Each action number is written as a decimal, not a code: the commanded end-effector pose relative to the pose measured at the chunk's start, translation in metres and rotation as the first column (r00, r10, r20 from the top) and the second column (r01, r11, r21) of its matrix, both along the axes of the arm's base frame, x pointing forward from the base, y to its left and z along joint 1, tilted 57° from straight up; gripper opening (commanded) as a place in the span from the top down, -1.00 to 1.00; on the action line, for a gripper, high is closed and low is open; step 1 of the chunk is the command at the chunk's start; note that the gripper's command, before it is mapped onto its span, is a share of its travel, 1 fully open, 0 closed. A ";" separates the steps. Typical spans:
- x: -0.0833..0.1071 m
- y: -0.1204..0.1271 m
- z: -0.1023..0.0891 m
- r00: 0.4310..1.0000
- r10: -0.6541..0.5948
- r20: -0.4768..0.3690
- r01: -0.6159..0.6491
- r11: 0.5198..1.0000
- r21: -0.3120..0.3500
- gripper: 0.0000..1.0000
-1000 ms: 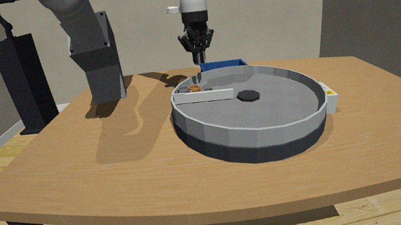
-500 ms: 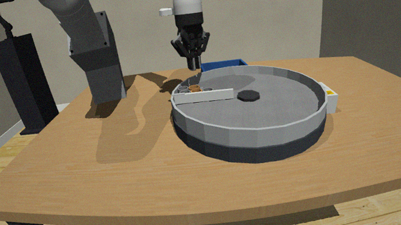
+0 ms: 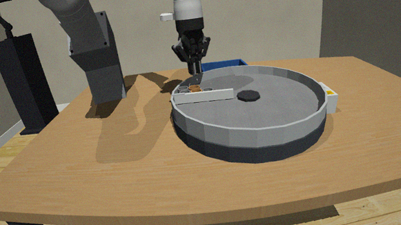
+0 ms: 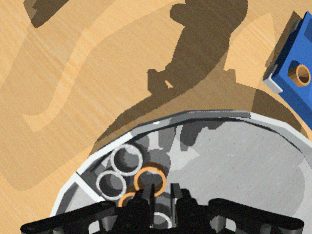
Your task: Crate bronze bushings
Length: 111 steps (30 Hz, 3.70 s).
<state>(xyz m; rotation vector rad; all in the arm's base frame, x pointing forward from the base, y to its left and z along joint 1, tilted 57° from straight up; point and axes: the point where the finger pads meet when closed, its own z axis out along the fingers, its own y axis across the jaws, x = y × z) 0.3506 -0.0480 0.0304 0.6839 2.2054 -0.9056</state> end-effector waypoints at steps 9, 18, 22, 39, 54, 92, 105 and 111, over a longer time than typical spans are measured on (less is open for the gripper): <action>0.003 -0.007 -0.005 1.000 -0.001 0.000 0.001 1.000 0.000 0.72; 0.005 -0.012 -0.008 1.000 -0.002 0.000 0.002 1.000 0.000 0.72; 0.005 -0.012 -0.008 1.000 -0.002 0.000 0.002 1.000 0.000 0.72; 0.011 -0.022 -0.016 1.000 -0.001 0.000 0.001 1.000 0.000 0.72; 0.013 -0.027 -0.019 1.000 -0.001 0.001 0.001 1.000 0.000 0.72; 0.017 -0.036 -0.026 1.000 -0.002 0.001 0.002 1.000 0.000 1.00; 0.017 -0.036 -0.026 1.000 -0.002 0.001 0.002 1.000 0.000 1.00; 0.018 -0.035 -0.026 1.000 -0.001 0.001 0.001 1.000 0.001 1.00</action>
